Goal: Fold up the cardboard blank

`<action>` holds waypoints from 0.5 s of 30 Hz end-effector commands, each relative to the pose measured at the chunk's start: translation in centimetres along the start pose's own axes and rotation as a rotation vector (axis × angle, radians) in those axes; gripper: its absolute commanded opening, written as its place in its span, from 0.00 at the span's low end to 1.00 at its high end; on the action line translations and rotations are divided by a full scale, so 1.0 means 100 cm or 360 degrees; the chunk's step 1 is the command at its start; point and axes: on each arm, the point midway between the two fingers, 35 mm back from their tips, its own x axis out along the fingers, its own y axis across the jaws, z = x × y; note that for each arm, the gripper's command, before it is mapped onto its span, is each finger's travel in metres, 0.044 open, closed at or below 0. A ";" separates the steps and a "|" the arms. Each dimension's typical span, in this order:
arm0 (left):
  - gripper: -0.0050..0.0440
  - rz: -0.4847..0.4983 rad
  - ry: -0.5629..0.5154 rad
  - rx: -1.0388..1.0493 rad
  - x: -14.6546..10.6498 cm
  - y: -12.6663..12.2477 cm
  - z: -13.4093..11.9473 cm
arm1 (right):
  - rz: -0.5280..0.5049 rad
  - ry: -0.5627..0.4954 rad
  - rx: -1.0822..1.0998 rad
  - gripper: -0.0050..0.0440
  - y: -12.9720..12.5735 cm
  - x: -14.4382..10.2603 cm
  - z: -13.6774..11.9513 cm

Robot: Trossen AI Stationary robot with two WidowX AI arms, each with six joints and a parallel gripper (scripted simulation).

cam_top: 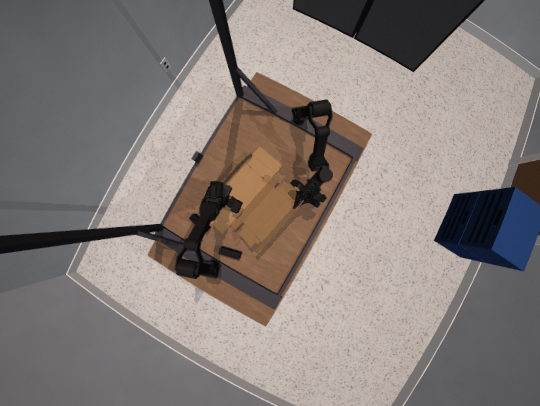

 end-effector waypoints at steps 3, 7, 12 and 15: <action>0.10 0.0011 -0.0072 0.0057 -0.006 -0.012 0.020 | -0.0020 0.0204 -0.0022 0.50 0.000 0.025 -0.040; 0.10 0.0017 -0.0078 0.0076 -0.007 -0.018 0.019 | -0.0035 0.0201 -0.0012 0.50 -0.004 0.025 -0.039; 0.10 0.0032 -0.0092 0.0123 -0.008 -0.026 0.018 | -0.0051 0.0197 -0.0002 0.50 -0.008 0.025 -0.038; 0.10 0.0039 -0.0099 0.0143 -0.008 -0.031 0.018 | -0.0058 0.0196 0.0003 0.50 -0.010 0.025 -0.038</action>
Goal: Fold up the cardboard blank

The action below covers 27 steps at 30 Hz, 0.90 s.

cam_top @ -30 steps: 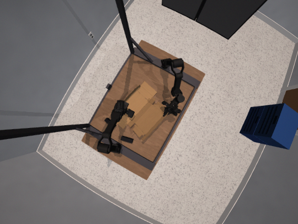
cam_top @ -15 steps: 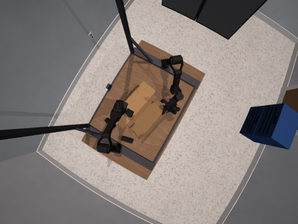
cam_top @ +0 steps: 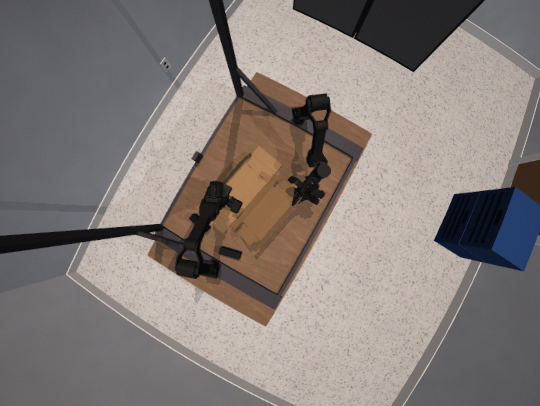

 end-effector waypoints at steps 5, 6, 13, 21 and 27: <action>0.10 0.0017 -0.0076 0.0082 -0.005 -0.016 0.018 | -0.0060 0.0200 0.0002 0.50 -0.012 0.026 -0.038; 0.10 0.0019 -0.0078 0.0087 -0.005 -0.017 0.018 | -0.0062 0.0200 0.0004 0.50 -0.013 0.026 -0.038; 0.10 0.0033 -0.0091 0.0162 -0.007 -0.028 0.017 | -0.0070 0.0196 0.0011 0.50 -0.017 0.026 -0.037; 0.10 0.0042 -0.0100 0.0223 -0.009 -0.038 0.017 | -0.0071 0.0195 0.0009 0.50 -0.019 0.026 -0.036; 0.10 0.0053 -0.0113 0.0303 -0.011 -0.048 0.016 | -0.0061 0.0189 0.0006 0.50 -0.019 0.026 -0.034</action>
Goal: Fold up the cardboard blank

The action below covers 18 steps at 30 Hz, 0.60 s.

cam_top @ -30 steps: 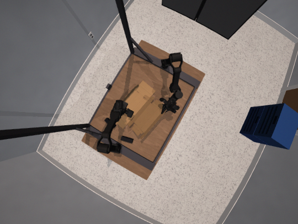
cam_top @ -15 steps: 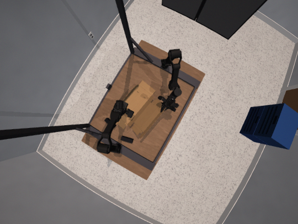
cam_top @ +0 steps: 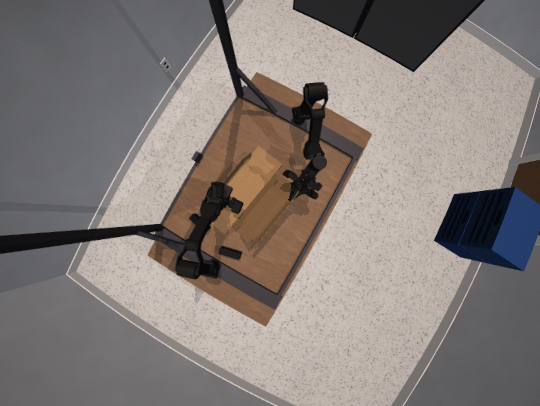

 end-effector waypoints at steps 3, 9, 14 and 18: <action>0.10 0.0012 -0.0067 0.0112 -0.003 -0.015 0.015 | -0.0050 0.0185 0.0004 0.50 -0.013 0.025 -0.033; 0.10 0.0019 -0.0076 0.0163 -0.005 -0.023 0.015 | -0.0036 0.0182 -0.0003 0.50 -0.010 0.025 -0.032; 0.10 0.0021 -0.0081 0.0193 -0.006 -0.030 0.015 | -0.0025 0.0180 -0.0012 0.50 -0.008 0.024 -0.031; 0.10 0.0027 -0.0087 0.0232 -0.008 -0.036 0.015 | -0.0016 0.0180 -0.0017 0.50 -0.006 0.024 -0.031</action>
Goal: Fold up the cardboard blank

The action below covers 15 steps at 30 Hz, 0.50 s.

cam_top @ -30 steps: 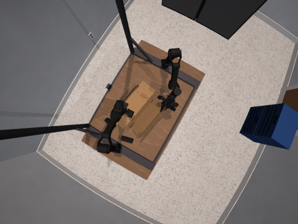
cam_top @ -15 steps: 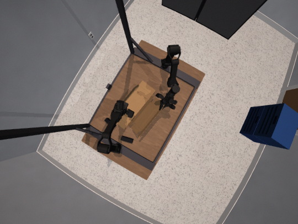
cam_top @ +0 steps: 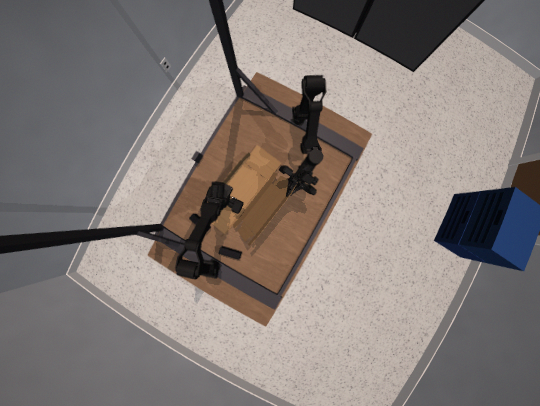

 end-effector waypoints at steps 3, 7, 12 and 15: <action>0.10 0.0010 -0.0067 0.0103 -0.003 -0.014 0.015 | -0.0023 0.0178 -0.0009 0.50 -0.005 0.024 -0.031; 0.10 0.0017 -0.0073 0.0147 -0.004 -0.020 0.015 | -0.0017 0.0179 -0.0014 0.50 -0.003 0.023 -0.031; 0.10 0.0019 -0.0077 0.0174 -0.005 -0.026 0.016 | -0.0012 0.0177 -0.0018 0.50 -0.002 0.023 -0.030; 0.10 0.0023 -0.0081 0.0197 -0.006 -0.030 0.016 | -0.0011 0.0178 -0.0020 0.50 -0.001 0.023 -0.030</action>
